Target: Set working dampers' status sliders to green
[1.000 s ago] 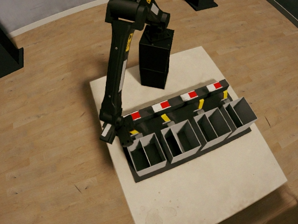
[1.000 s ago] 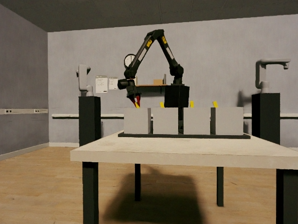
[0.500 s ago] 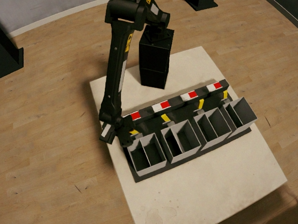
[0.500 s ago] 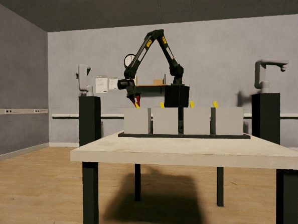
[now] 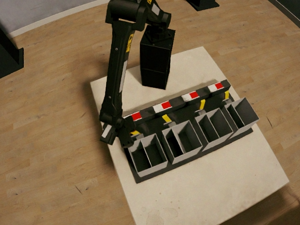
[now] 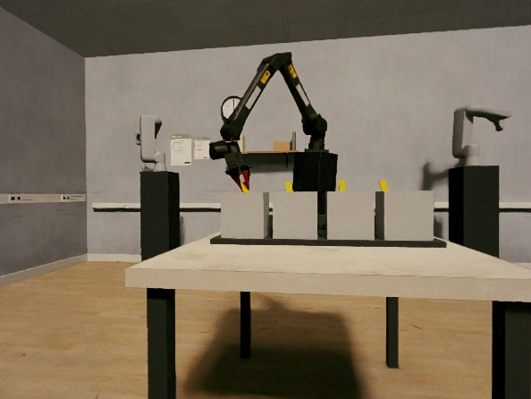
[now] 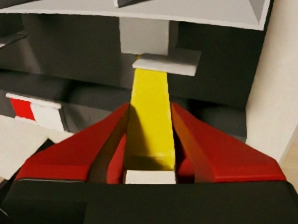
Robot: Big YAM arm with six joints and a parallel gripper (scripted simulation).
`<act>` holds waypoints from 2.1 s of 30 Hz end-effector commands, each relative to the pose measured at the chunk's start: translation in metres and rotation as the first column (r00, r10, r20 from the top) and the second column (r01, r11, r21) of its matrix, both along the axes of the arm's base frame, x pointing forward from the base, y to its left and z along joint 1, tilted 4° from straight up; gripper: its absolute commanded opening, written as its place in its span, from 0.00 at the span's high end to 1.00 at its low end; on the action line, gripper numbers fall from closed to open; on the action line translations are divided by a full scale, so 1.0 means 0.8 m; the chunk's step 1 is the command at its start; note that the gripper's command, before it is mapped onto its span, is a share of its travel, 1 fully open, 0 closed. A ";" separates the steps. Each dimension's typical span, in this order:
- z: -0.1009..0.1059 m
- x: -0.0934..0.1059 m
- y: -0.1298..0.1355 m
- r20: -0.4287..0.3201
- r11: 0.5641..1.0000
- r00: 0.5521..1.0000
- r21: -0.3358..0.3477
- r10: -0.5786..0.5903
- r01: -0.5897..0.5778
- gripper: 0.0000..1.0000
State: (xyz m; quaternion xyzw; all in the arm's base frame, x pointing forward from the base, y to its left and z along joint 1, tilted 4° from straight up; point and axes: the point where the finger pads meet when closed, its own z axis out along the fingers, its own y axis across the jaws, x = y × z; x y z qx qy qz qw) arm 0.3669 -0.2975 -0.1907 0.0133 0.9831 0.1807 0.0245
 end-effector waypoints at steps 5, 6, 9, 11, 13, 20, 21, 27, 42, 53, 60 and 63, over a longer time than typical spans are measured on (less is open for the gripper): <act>0.005 0.010 -0.017 0.020 1.000 1.000 -0.013 -0.004 0.005 0.68; 0.005 0.010 -0.017 0.020 1.000 1.000 -0.013 -0.004 0.005 0.68; 0.005 0.010 -0.017 0.020 1.000 1.000 -0.013 -0.004 0.005 0.64; 0.005 0.010 -0.017 0.020 1.000 1.000 -0.013 -0.004 0.005 0.64; 0.005 0.010 -0.017 0.020 1.000 1.000 -0.013 -0.004 0.005 0.64; 0.008 0.011 -0.019 0.022 1.000 1.000 -0.014 -0.005 0.005 0.64; 0.012 0.011 -0.020 0.024 1.000 1.000 -0.016 -0.005 0.005 0.64; 0.035 0.017 -0.034 0.043 0.999 0.999 -0.037 -0.003 0.004 0.64; 0.086 0.013 -0.053 0.043 0.999 0.999 -0.042 -0.002 0.004 0.64; 0.103 0.008 -0.049 0.032 0.999 0.999 -0.031 0.007 -0.006 0.64; 0.107 0.041 -0.023 0.028 0.996 1.000 -0.089 -0.003 0.005 0.64; 0.116 0.055 -0.036 0.050 0.994 0.999 -0.109 -0.002 0.008 0.64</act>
